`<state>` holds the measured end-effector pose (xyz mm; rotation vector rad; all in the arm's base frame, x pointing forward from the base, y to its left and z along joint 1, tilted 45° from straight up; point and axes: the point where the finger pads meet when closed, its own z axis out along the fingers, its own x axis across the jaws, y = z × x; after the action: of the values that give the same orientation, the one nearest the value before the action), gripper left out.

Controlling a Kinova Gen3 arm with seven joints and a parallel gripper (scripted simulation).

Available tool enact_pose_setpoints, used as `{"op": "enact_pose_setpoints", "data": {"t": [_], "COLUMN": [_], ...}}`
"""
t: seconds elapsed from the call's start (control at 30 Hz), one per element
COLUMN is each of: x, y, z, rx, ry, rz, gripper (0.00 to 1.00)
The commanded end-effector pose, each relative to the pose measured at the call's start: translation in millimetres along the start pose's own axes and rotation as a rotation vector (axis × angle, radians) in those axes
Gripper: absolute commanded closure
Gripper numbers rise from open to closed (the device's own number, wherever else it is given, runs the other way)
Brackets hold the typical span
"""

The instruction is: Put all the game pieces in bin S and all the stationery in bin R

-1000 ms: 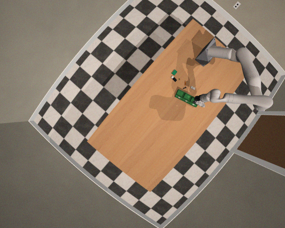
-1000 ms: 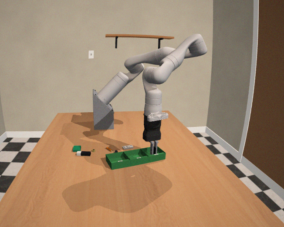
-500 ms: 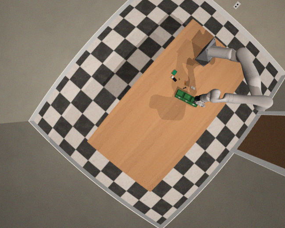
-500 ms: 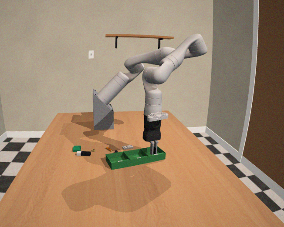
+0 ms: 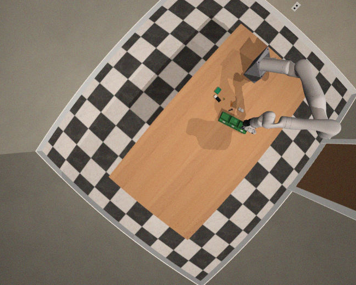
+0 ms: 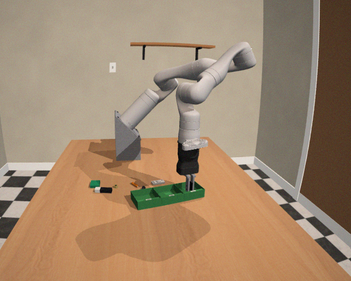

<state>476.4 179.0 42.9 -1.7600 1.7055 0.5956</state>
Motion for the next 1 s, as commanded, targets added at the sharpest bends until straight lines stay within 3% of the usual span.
{"op": "enact_pose_setpoints", "data": {"t": [0.0,0.27,0.97], "x": [0,0,0], "y": [-1,-1,-1], "z": [-0.9,-0.9,-26.2], "rx": [0.002,0.002,0.002], "ry": [0.000,0.000,0.000], "rz": [0.000,0.000,0.000], "gripper": [0.69,0.69,0.69]}}
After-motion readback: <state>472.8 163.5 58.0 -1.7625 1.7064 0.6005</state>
